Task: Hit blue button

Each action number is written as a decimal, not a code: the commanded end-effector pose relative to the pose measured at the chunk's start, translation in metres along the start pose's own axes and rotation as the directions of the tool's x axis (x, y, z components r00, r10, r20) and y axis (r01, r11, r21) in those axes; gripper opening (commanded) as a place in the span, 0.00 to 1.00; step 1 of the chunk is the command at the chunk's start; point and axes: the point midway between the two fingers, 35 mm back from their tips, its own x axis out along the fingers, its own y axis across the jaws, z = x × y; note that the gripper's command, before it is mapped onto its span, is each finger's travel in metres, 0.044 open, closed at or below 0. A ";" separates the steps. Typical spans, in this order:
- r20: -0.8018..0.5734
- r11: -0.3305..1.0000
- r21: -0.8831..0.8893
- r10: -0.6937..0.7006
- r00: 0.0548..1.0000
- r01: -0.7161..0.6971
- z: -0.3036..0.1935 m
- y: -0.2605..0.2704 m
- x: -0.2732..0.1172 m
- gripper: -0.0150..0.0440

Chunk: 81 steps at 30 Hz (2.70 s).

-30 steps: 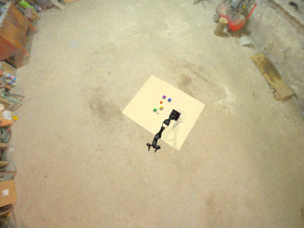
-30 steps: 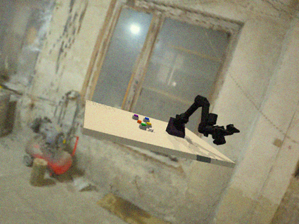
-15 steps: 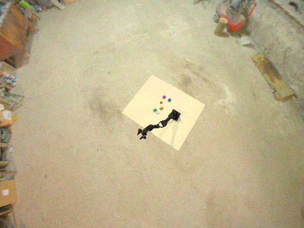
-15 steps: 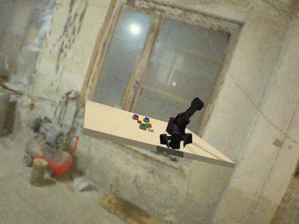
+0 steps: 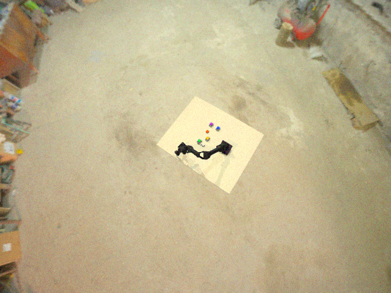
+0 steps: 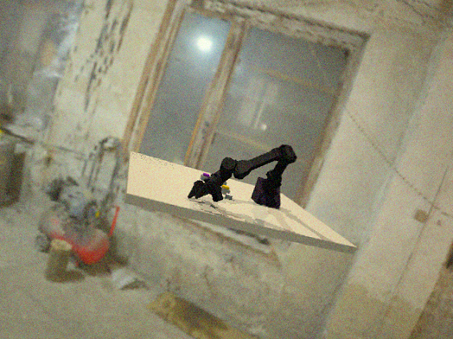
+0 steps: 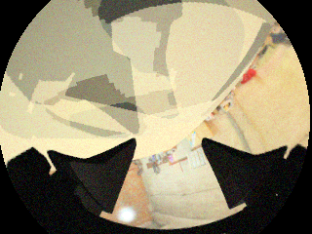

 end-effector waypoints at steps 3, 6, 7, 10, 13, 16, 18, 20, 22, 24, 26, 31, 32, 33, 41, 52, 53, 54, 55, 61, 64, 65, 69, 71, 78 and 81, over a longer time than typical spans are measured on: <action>-0.015 0.927 0.276 0.269 0.963 -0.254 -0.048 0.108 -0.022 0.93; -0.001 0.819 0.444 0.407 0.914 -0.364 -0.069 0.167 -0.047 0.93; 0.008 0.772 0.500 0.449 0.893 -0.392 -0.074 0.187 -0.058 0.93; 0.048 0.601 0.661 0.563 0.825 -0.449 -0.086 0.242 -0.093 0.93; 0.108 0.397 0.796 0.649 0.753 -0.456 -0.091 0.291 -0.134 0.93; 0.184 0.171 0.893 0.705 0.684 -0.416 -0.089 0.334 -0.178 0.93; 0.241 0.015 0.931 0.726 0.644 -0.366 -0.083 0.357 -0.208 0.93; 0.302 -0.140 0.944 0.733 0.609 -0.299 -0.075 0.378 -0.237 0.93; 0.364 -0.290 0.931 0.727 0.583 -0.220 -0.065 0.395 -0.267 0.93; 0.425 -0.431 0.893 0.708 0.564 -0.132 -0.053 0.408 -0.295 0.93; 0.483 -0.560 0.828 0.677 0.555 -0.039 -0.039 0.418 -0.322 0.93; 0.603 -0.805 0.563 0.554 0.575 0.185 -0.001 0.429 -0.381 0.93; 0.620 -0.839 0.495 0.522 0.585 0.225 0.007 0.429 -0.391 0.93; 0.635 -0.868 0.423 0.489 0.598 0.261 0.015 0.429 -0.401 0.93; 0.662 -0.921 0.151 0.363 0.656 0.359 0.041 0.422 -0.432 0.93; 0.661 -0.922 0.150 0.362 0.657 0.357 0.082 0.444 -0.391 0.49; 0.661 -0.922 0.150 0.362 0.657 0.357 0.082 0.444 -0.391 0.44; 0.661 -0.922 0.150 0.362 0.657 0.357 0.082 0.444 -0.391 0.40; 0.661 -0.922 0.150 0.362 0.657 0.357 0.082 0.444 -0.391 0.35; 0.661 -0.922 0.150 0.362 0.657 0.357 0.082 0.444 -0.391 0.29; 0.661 -0.922 0.150 0.362 0.657 0.357 0.082 0.444 -0.391 0.29; 0.661 -0.922 0.150 0.362 0.657 0.357 0.082 0.444 -0.391 0.29; 0.661 -0.922 0.150 0.362 0.657 0.357 0.086 0.447 -0.387 0.29; 0.661 -0.922 0.150 0.362 0.657 0.357 0.088 0.448 -0.385 0.29; 0.661 -0.922 0.150 0.361 0.658 0.356 0.095 0.452 -0.377 0.29; 0.661 -0.922 0.150 0.361 0.658 0.356 0.099 0.454 -0.374 0.29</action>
